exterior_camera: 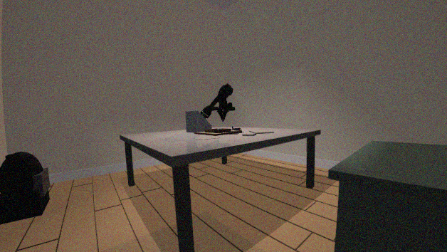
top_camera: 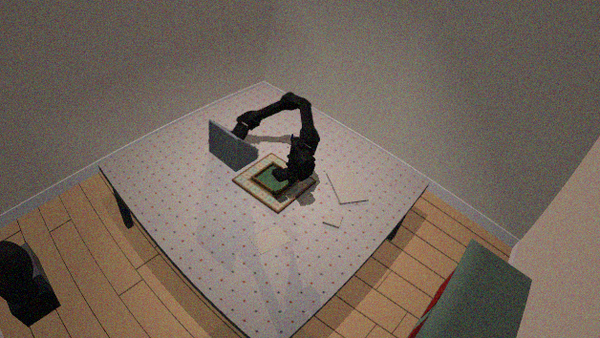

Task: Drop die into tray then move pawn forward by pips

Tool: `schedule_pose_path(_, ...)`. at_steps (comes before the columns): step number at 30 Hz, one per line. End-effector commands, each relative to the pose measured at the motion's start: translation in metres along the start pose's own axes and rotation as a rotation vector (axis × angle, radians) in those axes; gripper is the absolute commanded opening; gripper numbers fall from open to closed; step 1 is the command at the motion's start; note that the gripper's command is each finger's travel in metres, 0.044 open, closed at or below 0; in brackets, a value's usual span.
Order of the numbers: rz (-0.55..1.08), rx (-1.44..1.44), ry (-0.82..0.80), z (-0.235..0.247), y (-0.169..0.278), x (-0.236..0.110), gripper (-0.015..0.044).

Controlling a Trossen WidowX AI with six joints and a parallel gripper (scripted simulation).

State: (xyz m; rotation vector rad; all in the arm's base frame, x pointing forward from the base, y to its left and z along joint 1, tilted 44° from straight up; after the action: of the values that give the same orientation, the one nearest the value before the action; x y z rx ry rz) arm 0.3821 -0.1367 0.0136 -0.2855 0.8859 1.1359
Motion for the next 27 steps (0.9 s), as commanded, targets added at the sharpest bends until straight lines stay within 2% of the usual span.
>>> schedule_pose_path(1,-0.001,0.003,-0.006,0.015,0.008,0.008,0.0000)
schedule_pose_path(13,0.008,0.001,-0.020,0.059,0.039,0.038,0.0000)
schedule_pose_path(17,0.008,0.001,-0.020,0.060,0.039,0.044,0.0000)
schedule_pose_path(23,0.009,0.001,-0.022,0.061,0.040,0.072,0.0000)
schedule_pose_path(27,0.009,0.001,-0.022,0.061,0.040,0.074,0.0000)
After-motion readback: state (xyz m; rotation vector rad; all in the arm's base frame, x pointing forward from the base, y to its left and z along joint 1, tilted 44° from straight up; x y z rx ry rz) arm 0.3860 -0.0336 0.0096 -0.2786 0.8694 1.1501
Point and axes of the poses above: the point midway between the two fingers, 35 mm back from their tips, its own x axis out along the fingers, its own z axis across the jaws, y = z × x, the point moved 2 cm from there along -x, back along the fingers, and after that the axes turned 9 degrees about x, right-handed, at the moved point
